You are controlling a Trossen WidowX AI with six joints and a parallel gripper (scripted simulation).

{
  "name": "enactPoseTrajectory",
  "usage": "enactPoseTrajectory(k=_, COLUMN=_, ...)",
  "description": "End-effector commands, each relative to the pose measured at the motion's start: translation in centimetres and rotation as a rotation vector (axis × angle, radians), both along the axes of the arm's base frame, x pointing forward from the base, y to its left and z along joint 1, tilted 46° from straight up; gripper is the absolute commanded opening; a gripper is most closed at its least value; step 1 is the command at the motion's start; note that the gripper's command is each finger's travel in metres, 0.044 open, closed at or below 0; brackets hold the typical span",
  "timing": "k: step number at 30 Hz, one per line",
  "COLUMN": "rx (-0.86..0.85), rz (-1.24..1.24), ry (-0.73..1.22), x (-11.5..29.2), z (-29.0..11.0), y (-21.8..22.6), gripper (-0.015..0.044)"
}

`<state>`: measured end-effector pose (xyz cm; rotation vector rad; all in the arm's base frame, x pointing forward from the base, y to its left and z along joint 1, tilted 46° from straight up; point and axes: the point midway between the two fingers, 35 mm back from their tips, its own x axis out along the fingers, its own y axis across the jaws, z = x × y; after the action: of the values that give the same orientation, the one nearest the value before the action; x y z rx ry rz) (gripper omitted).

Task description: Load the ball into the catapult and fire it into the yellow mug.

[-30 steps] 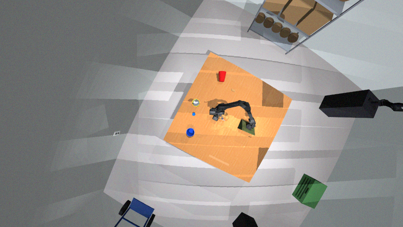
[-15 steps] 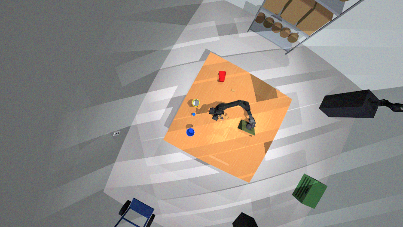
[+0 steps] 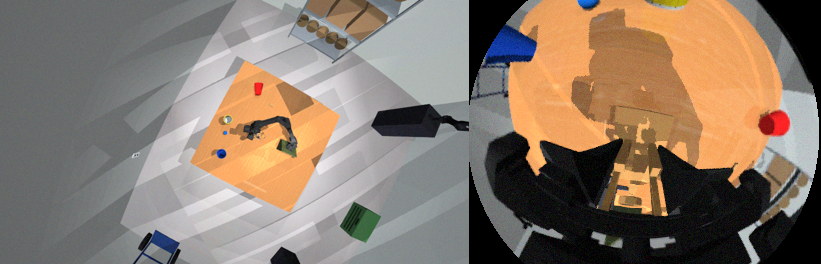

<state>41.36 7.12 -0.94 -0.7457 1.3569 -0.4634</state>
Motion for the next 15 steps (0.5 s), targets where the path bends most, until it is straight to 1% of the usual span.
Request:
enactPoseTrajectory(k=1, rx=0.000, rz=0.000, ry=-0.003, x=0.0, z=0.1, y=0.1, gripper=0.0053)
enactPoseTrajectory(k=12, rx=0.000, rz=0.000, ry=-0.003, x=0.0, z=0.1, y=0.1, gripper=0.0341)
enactPoseTrajectory(k=15, rx=0.003, rz=0.001, ry=-0.002, x=-0.2, z=1.7, y=1.9, gripper=0.0420)
